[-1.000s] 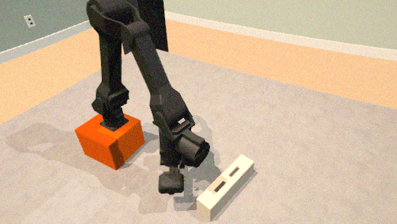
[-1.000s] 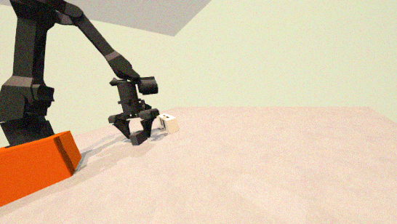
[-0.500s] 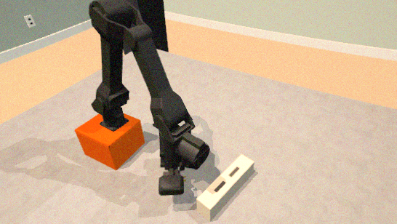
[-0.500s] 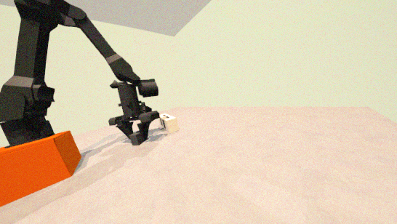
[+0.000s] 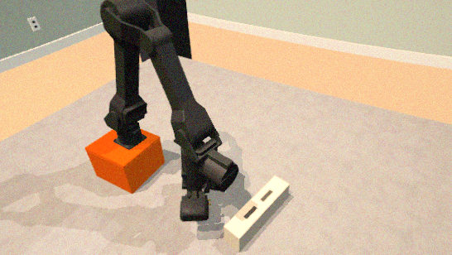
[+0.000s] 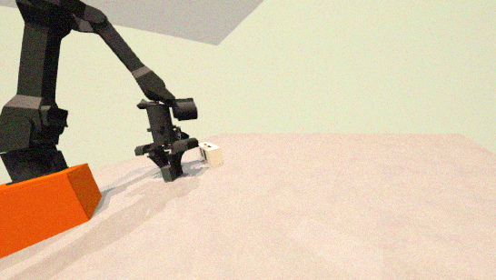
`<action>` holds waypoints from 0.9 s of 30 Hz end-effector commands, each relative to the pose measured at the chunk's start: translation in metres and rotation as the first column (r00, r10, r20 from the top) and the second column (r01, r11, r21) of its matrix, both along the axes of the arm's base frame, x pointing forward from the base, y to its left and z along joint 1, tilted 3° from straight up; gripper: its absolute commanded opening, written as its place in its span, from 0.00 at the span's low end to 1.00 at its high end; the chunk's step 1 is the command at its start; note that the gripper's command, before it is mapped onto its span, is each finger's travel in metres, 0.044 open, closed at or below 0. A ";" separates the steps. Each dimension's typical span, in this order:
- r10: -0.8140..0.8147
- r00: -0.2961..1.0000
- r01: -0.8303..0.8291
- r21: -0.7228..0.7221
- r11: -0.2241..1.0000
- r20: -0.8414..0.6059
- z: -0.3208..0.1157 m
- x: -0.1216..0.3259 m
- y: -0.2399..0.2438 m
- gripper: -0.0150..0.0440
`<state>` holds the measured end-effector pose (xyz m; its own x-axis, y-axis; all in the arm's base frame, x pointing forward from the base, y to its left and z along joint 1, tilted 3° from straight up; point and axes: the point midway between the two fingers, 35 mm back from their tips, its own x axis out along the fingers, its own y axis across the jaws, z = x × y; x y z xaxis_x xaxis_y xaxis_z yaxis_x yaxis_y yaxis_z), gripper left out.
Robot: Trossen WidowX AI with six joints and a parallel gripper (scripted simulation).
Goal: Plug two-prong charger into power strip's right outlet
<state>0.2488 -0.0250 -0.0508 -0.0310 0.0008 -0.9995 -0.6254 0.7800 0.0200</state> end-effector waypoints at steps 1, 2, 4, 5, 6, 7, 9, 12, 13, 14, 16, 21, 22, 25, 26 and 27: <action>-0.001 1.000 0.001 -0.002 1.000 0.009 0.013 0.002 -0.001 0.25; -0.001 1.000 0.001 -0.002 1.000 0.009 0.016 0.002 -0.001 0.25; -0.001 1.000 0.001 -0.002 1.000 0.009 0.023 0.002 -0.002 0.25; -0.001 1.000 0.001 -0.003 1.000 0.009 0.026 0.001 -0.002 0.25; -0.001 1.000 0.001 -0.003 1.000 0.008 0.030 0.001 -0.002 0.25; -0.002 1.000 0.002 -0.003 1.000 0.008 0.033 0.001 -0.002 0.25; -0.002 1.000 0.002 -0.003 1.000 0.008 0.040 0.000 -0.002 0.25; -0.002 1.000 0.002 -0.004 1.000 0.008 0.050 -0.002 -0.002 0.25; -0.002 1.000 0.002 -0.004 1.000 0.008 0.052 -0.002 -0.002 0.25; -0.002 1.000 0.002 -0.004 1.000 0.008 0.052 -0.003 -0.002 0.25; -0.009 1.000 0.009 -0.003 1.000 0.008 0.052 -0.002 -0.002 0.25; -0.057 0.998 0.057 -0.001 0.998 0.008 0.049 0.000 0.001 0.25; -0.069 0.998 0.069 0.000 0.998 0.008 0.049 0.000 0.002 0.25; -0.106 0.994 0.106 0.001 0.994 0.007 0.047 0.001 0.004 0.25; -0.118 0.993 0.118 0.002 0.993 0.007 0.046 0.002 0.005 0.25; -0.130 0.991 0.130 0.003 0.991 0.007 0.046 0.002 0.005 0.25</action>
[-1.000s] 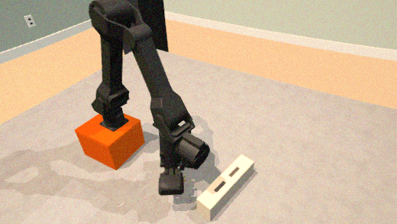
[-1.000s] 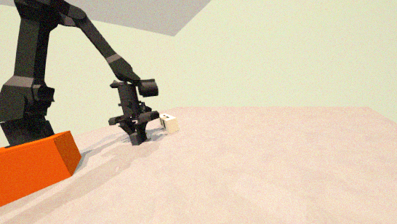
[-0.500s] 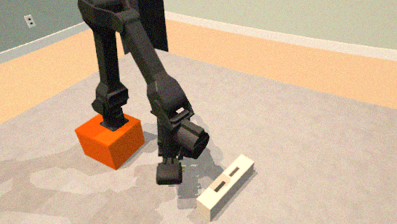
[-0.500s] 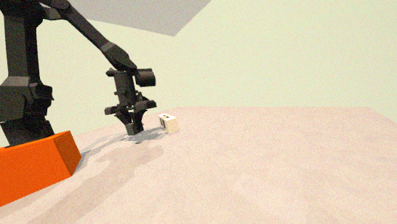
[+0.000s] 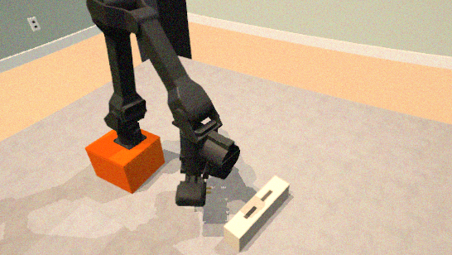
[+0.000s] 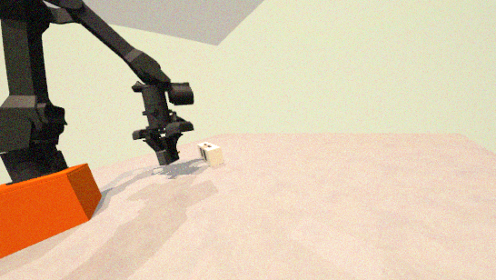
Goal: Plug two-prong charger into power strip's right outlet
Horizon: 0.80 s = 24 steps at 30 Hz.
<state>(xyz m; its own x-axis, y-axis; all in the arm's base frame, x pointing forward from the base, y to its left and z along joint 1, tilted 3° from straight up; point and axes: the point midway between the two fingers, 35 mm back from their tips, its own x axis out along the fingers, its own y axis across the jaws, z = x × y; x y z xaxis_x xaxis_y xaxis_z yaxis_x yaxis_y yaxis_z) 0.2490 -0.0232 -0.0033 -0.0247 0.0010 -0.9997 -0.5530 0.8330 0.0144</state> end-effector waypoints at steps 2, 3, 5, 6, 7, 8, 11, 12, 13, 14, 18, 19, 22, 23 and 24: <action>-0.065 0.998 0.065 0.006 0.998 0.001 -0.003 0.003 0.005 0.25; -0.078 0.997 0.078 0.006 0.997 0.001 -0.004 0.003 0.006 0.25; -0.102 0.995 0.102 0.008 0.995 0.000 -0.005 0.004 0.007 0.25; -0.114 0.993 0.114 0.008 0.993 0.000 -0.006 0.005 0.008 0.25; -0.126 0.992 0.126 0.009 0.992 0.000 -0.007 0.005 0.009 0.25; -0.139 0.990 0.139 0.009 0.990 0.000 -0.007 0.006 0.010 0.25; -0.175 0.985 0.175 0.011 0.984 -0.002 -0.009 0.007 0.012 0.25; -0.187 0.982 0.187 0.012 0.982 -0.002 -0.010 0.007 0.013 0.25; -0.199 0.980 0.199 0.012 0.980 -0.002 -0.010 0.008 0.013 0.25; -0.211 0.977 0.211 0.013 0.977 -0.003 -0.011 0.008 0.014 0.25; -0.259 0.966 0.259 0.015 0.966 -0.005 -0.014 0.009 0.017 0.25; -0.271 0.963 0.271 0.015 0.963 -0.005 -0.015 0.010 0.018 0.25; -0.306 0.952 0.306 0.017 0.952 -0.007 -0.017 0.011 0.020 0.25; -0.318 0.948 0.318 0.017 0.948 -0.008 -0.017 0.011 0.021 0.25; -0.329 0.944 0.329 0.018 0.944 -0.008 -0.018 0.012 0.022 0.25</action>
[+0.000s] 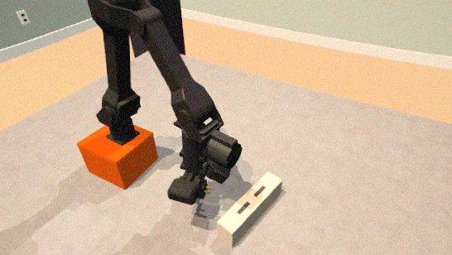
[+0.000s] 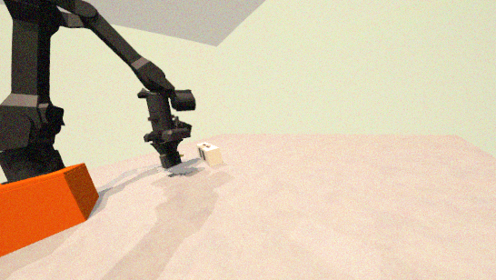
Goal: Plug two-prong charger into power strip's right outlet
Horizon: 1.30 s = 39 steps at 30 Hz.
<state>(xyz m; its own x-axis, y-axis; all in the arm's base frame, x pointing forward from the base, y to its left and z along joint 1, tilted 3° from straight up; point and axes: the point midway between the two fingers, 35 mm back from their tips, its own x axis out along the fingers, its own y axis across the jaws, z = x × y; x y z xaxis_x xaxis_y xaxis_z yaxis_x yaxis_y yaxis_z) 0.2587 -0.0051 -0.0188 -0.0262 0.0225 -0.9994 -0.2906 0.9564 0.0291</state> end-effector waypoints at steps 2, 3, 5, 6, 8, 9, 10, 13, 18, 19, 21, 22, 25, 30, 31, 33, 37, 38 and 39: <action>-0.069 0.998 0.069 0.006 0.998 -0.001 -0.004 0.003 0.006 0.25; -0.081 0.997 0.081 0.006 0.997 -0.002 -0.004 0.003 0.006 0.25; -0.106 0.994 0.106 0.007 0.994 -0.003 -0.006 0.004 0.008 0.25; -0.118 0.993 0.118 0.008 0.993 -0.004 -0.007 0.004 0.009 0.25; -0.142 0.990 0.142 0.009 0.990 -0.005 -0.008 0.004 0.010 0.25; -0.154 0.988 0.154 0.009 0.988 -0.006 -0.009 0.005 0.011 0.25; -0.166 0.986 0.167 0.010 0.986 -0.006 -0.009 0.005 0.012 0.25; -0.203 0.979 0.203 0.011 0.979 -0.009 -0.011 0.006 0.014 0.25; -0.262 0.965 0.262 0.013 0.965 -0.013 -0.015 0.007 0.018 0.25; -0.274 0.962 0.274 0.013 0.962 -0.014 -0.016 0.008 0.019 0.25; -0.298 0.955 0.298 0.014 0.955 -0.016 -0.017 0.008 0.021 0.25; -0.309 0.951 0.310 0.014 0.951 -0.016 -0.018 0.008 0.022 0.25; -0.333 0.943 0.333 0.015 0.943 -0.018 -0.019 0.009 0.023 0.25; -0.339 0.941 0.339 0.015 0.941 -0.019 -0.019 0.013 0.023 0.25; -0.341 0.940 0.341 0.015 0.940 -0.019 -0.019 0.014 0.023 0.25; -0.344 0.939 0.345 0.015 0.939 -0.019 -0.019 0.016 0.023 0.25; -0.352 0.936 0.352 0.015 0.936 -0.019 -0.019 0.021 0.023 0.25; -0.354 0.935 0.354 0.015 0.935 -0.019 -0.019 0.022 0.022 0.25; -0.356 0.934 0.356 0.015 0.934 -0.019 -0.019 0.023 0.022 0.25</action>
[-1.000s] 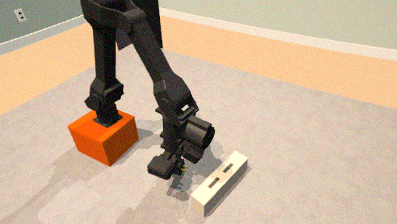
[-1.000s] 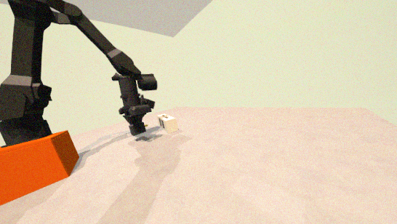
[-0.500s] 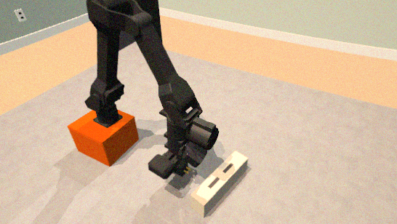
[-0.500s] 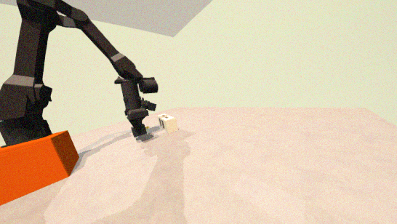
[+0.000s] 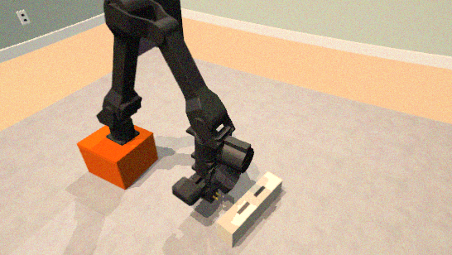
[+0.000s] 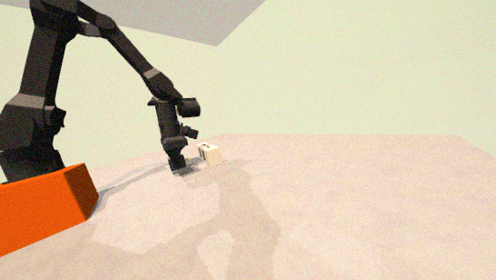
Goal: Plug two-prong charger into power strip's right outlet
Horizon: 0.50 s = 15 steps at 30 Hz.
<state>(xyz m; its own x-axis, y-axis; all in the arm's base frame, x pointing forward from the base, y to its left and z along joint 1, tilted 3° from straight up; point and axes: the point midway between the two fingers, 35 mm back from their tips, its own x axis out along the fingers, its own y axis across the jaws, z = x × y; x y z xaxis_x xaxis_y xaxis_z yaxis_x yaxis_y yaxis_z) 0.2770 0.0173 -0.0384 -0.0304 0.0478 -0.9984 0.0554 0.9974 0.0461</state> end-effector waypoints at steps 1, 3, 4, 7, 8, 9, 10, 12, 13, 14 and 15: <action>-0.016 1.000 0.016 0.003 1.000 0.001 0.000 0.006 0.000 0.25; -0.020 1.000 0.020 0.003 1.000 0.001 0.000 0.008 0.000 0.25; -0.022 1.000 0.022 0.003 1.000 0.001 0.000 0.009 0.000 0.25; -0.028 1.000 0.028 0.003 1.000 0.000 0.000 0.013 0.000 0.25; -0.030 1.000 0.030 0.004 1.000 0.000 0.000 0.014 -0.001 0.25; -0.032 0.999 0.032 0.004 0.999 0.000 0.000 0.015 -0.001 0.25; -0.034 0.999 0.034 0.004 0.999 0.000 0.000 0.016 -0.001 0.25; -0.038 0.999 0.038 0.004 0.999 0.000 0.000 0.019 -0.001 0.25; -0.040 0.999 0.040 0.004 0.999 0.000 0.000 0.020 -0.001 0.25; -0.042 0.999 0.042 0.004 0.999 0.000 0.000 0.021 -0.001 0.25; -0.044 0.999 0.044 0.004 0.999 0.000 0.000 0.022 -0.001 0.25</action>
<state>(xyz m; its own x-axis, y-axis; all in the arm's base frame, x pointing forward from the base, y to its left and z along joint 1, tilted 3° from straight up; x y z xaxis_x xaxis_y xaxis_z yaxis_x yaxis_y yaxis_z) 0.2939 0.0163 -0.0391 -0.0298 0.0496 -0.9983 0.0859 0.9952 0.0469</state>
